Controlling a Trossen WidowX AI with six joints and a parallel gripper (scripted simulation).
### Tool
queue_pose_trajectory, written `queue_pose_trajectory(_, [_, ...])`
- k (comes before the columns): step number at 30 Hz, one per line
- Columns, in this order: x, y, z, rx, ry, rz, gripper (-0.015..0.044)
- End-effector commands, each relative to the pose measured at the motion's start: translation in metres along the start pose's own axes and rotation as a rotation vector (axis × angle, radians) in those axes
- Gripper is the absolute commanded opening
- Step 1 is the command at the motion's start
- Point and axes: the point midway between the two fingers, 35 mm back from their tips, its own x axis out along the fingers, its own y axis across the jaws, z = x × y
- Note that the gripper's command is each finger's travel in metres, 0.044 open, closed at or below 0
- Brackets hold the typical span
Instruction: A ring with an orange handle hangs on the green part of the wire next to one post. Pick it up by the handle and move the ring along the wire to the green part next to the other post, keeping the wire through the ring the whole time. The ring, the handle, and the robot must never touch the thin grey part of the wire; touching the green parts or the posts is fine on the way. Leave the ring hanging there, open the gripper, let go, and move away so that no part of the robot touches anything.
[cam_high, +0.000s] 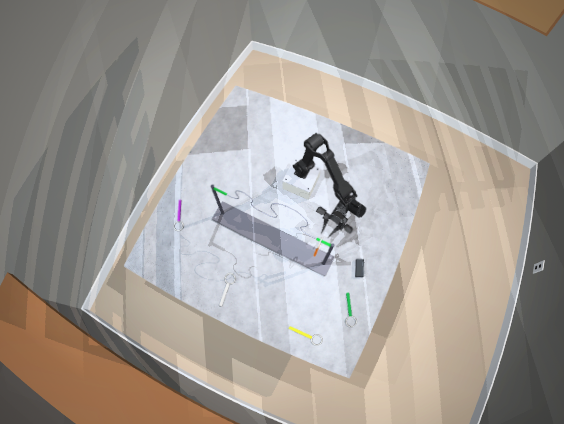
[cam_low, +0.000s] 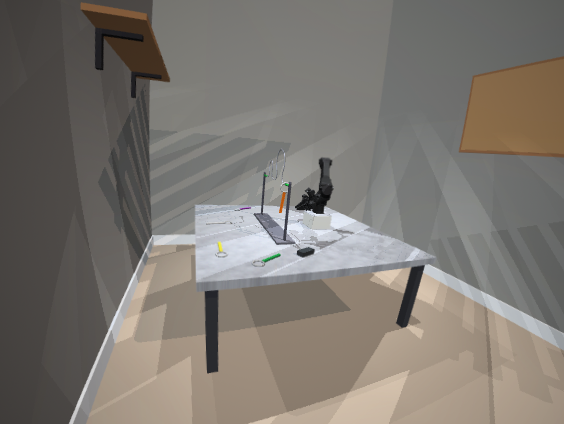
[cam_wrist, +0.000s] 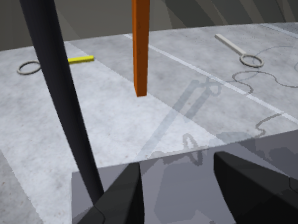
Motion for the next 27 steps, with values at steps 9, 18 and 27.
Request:
queue_pose_trajectory(9, [-0.001,0.001,0.004,0.014,-0.006,0.001,0.0160])
queue_pose_trajectory(18, [-0.001,0.001,0.004,0.014,-0.006,0.001,0.0160])
queue_pose_trajectory(27, [-0.051,-0.001,0.002,0.003,-0.002,0.002,0.0344])
